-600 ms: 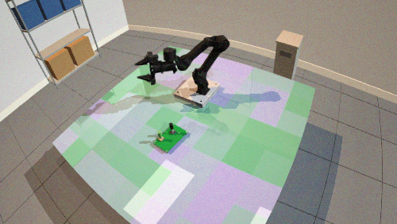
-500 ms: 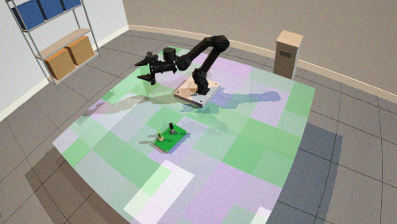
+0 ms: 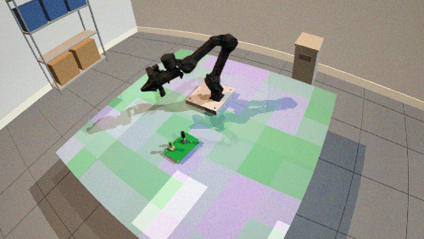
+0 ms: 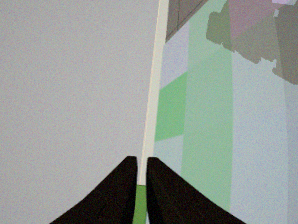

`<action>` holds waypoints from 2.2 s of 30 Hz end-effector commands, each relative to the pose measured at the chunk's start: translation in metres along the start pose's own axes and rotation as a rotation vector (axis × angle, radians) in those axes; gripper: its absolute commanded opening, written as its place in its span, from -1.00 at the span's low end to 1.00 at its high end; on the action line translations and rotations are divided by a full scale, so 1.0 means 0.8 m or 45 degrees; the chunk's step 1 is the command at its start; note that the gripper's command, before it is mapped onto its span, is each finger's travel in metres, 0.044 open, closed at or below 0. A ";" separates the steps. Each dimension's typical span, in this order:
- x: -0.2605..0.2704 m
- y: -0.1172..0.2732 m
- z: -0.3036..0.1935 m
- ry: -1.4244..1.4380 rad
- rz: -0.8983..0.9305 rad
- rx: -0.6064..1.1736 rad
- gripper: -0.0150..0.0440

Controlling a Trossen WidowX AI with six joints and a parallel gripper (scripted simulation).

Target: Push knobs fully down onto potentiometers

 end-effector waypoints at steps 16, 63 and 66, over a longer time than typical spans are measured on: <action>0.036 -0.039 -0.072 0.457 -0.291 0.499 -0.49; 0.109 0.011 -0.242 1.665 -0.555 1.800 -0.49; 0.095 0.007 -0.250 1.665 -0.555 1.800 -0.49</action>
Point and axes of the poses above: the point midway between the two fingers, 35 mm back from their tips, its own y axis back along the fingers, its own x axis across the jaws, z = x × y, the point moved 9 cm from there along y, back along the fingers, and after that the axes turned 13 degrees about y, right-handed, at the moved point
